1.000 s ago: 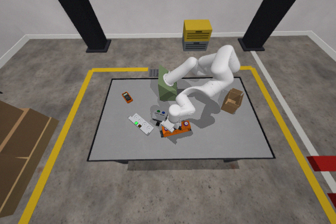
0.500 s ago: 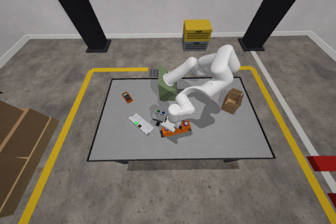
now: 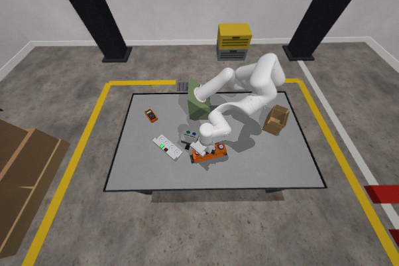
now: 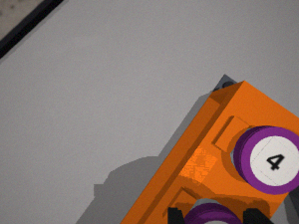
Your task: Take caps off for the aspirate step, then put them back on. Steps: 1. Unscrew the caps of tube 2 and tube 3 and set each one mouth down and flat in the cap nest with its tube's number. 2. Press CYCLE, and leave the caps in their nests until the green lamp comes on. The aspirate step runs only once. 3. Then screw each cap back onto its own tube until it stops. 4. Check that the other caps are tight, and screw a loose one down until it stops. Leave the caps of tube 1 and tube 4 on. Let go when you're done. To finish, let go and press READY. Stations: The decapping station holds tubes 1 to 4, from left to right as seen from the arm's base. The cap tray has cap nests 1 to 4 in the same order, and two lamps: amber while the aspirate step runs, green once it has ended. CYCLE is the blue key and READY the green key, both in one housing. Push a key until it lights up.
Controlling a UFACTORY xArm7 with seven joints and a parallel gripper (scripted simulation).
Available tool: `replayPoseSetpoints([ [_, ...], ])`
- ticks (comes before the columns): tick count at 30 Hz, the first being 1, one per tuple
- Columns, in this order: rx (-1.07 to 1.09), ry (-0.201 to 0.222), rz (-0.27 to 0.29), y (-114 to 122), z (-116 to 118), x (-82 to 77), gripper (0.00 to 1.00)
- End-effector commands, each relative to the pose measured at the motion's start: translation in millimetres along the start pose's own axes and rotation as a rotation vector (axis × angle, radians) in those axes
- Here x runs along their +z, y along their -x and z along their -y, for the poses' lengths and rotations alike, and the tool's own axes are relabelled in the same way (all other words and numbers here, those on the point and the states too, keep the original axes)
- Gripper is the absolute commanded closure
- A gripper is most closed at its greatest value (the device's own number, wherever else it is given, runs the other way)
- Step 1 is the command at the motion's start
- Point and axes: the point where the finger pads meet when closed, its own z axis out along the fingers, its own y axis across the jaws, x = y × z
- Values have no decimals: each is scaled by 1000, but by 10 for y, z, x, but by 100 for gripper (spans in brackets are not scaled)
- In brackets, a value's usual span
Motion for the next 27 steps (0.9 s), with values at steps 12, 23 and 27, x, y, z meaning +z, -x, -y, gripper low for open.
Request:
replayPoseSetpoints([
  [12, 718, 6, -6, -18, 8, -17, 100],
  [23, 1234, 2, -7, -18, 8, -14, 100],
  [27, 1351, 4, -8, -18, 8, -14, 100],
])
